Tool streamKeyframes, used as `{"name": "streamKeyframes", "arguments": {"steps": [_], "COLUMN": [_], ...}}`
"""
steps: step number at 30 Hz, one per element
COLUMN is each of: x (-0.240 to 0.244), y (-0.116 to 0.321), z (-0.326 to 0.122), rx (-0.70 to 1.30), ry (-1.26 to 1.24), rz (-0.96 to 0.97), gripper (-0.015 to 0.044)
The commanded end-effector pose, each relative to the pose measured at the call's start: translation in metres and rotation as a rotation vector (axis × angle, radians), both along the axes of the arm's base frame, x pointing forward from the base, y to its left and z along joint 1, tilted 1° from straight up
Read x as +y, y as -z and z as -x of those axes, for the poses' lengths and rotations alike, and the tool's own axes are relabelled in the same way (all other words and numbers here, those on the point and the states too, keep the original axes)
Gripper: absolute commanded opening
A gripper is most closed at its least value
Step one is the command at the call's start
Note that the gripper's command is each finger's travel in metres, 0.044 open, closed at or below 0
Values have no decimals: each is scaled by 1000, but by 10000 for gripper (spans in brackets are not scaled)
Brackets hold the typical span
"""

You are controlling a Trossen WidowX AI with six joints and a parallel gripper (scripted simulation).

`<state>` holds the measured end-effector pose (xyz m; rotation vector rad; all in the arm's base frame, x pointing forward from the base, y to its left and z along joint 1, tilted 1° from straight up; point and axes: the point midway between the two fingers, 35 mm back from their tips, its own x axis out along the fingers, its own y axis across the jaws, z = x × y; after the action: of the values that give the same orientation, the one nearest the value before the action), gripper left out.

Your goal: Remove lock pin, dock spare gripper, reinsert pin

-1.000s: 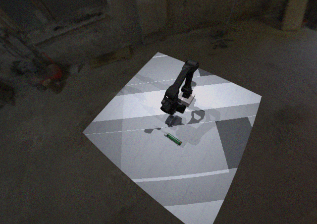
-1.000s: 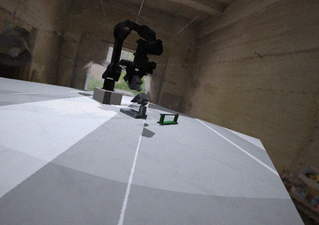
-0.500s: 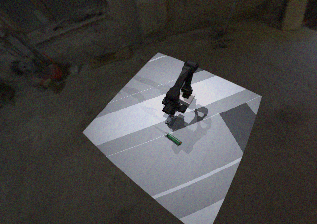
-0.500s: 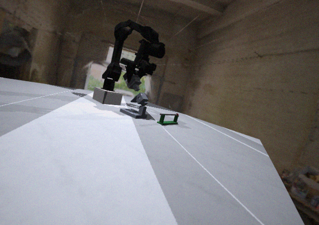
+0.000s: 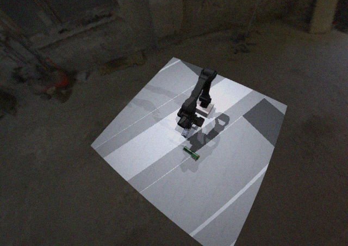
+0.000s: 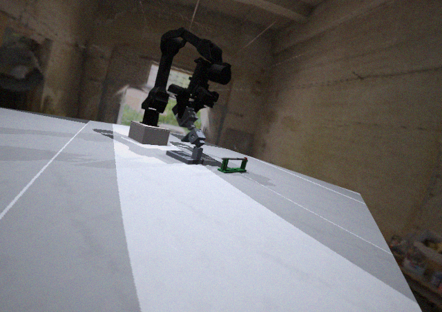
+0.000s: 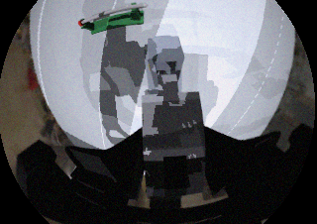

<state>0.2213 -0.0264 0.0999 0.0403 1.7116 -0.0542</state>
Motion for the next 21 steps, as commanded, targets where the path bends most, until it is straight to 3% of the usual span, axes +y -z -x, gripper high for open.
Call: {"name": "streamKeyframes", "arguments": {"steps": [1,21], "x": [-1,-2], "y": [2,17], "z": [-5,-24], "rx": [-5,-8], "ry": [2,1], "rz": [5,4], "gripper": [0,0]}}
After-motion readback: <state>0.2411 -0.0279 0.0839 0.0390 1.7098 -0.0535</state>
